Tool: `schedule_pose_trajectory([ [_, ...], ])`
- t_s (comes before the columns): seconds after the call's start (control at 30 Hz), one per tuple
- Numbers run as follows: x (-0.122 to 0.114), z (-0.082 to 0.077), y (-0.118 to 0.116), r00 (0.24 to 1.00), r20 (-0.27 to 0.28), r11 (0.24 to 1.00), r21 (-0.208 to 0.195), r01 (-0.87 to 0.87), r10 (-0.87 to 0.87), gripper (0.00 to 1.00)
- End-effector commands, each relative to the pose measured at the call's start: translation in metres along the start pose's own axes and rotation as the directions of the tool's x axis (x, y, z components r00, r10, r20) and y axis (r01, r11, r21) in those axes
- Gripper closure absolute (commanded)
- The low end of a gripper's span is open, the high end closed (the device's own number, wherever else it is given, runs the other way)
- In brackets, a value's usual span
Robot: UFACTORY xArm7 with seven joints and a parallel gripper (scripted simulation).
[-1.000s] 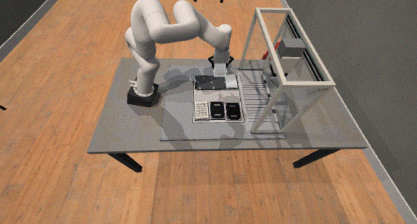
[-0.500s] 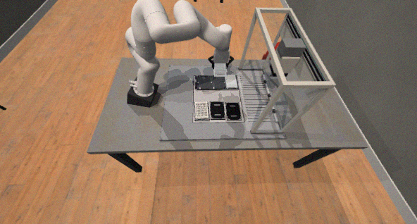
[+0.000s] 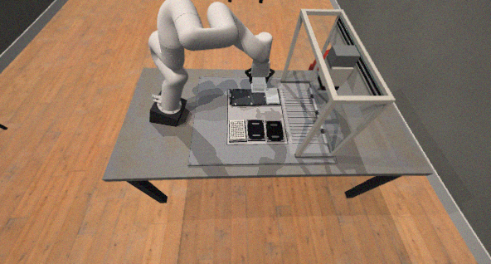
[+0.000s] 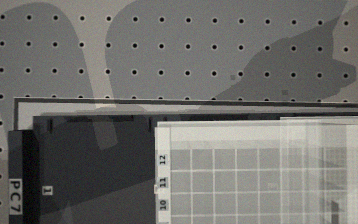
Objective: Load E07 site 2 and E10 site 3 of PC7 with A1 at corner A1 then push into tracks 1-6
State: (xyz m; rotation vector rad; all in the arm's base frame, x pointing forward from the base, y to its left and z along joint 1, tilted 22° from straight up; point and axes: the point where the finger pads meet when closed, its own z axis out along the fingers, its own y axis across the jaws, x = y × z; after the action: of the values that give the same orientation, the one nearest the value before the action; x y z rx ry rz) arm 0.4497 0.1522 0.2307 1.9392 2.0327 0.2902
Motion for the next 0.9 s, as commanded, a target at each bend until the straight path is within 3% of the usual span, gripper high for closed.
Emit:
schedule_pose_trajectory([
  [0.0, 0.001, 0.004, 0.002, 1.000, -0.002, 1.000, -0.004, 0.000, 0.000, 1.00],
  [0.87, 0.001, 0.042, 0.002, 1.000, -0.002, 1.000, -0.004, 0.000, 0.000, 1.00],
])
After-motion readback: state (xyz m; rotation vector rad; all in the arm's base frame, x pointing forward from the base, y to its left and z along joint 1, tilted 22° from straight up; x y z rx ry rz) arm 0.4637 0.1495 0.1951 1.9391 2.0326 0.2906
